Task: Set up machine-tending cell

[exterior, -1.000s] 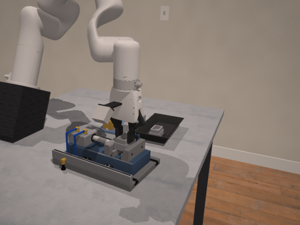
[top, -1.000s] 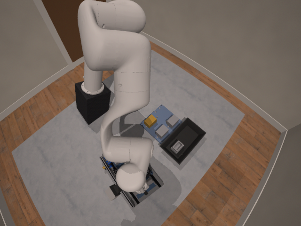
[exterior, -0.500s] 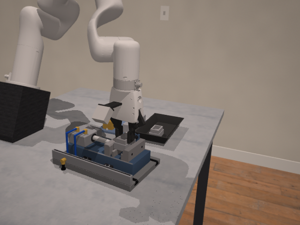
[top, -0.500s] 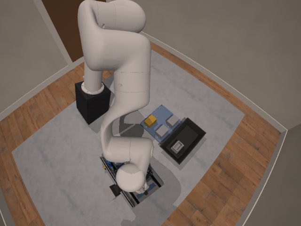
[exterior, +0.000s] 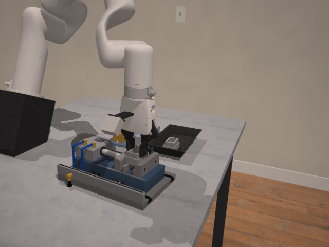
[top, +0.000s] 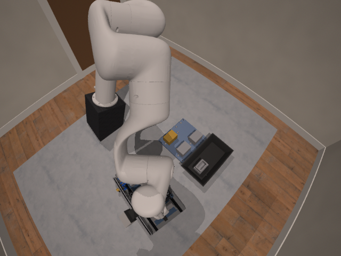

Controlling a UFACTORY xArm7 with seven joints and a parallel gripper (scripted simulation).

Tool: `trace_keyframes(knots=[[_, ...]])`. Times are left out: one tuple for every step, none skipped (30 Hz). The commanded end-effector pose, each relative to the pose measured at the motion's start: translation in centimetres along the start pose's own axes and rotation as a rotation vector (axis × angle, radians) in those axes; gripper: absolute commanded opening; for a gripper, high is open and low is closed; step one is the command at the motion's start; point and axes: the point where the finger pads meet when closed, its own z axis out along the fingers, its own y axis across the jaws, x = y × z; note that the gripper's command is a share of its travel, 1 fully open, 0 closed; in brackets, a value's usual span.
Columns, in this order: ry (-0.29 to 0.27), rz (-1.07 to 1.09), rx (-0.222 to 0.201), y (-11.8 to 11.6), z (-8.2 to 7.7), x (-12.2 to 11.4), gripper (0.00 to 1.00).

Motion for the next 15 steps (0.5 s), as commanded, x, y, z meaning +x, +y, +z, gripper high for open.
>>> trace_keyframes(knots=[[0.002,0.0,0.005,-0.17,-0.23,0.1,0.0],[0.002,0.0,0.005,-0.17,-0.23,0.1,0.0],[0.002,0.0,0.005,-0.17,-0.23,0.1,0.0],[0.002,0.0,0.005,-0.17,-0.24,0.1,0.0],[0.002,0.0,0.005,-0.17,-0.25,0.1,0.0],[0.002,0.0,0.005,-0.17,-0.28,0.1,0.0],[0.002,0.0,0.005,-0.17,-0.31,0.1,0.0],[0.002,0.0,0.005,-0.17,-0.36,0.1,0.0],[0.002,0.0,0.005,-0.17,-0.41,0.09,0.0],[0.002,0.0,0.005,-0.17,-0.48,0.09,0.0],[0.002,0.0,0.005,-0.17,-0.56,0.09,0.0],[0.002,0.0,0.005,-0.17,-0.66,0.09,0.0],[0.002,0.0,0.005,-0.17,-0.66,0.09,0.0],[0.002,0.0,0.005,-0.17,-0.66,0.09,0.0],[0.002,0.0,0.005,-0.17,-0.76,0.09,0.0]])
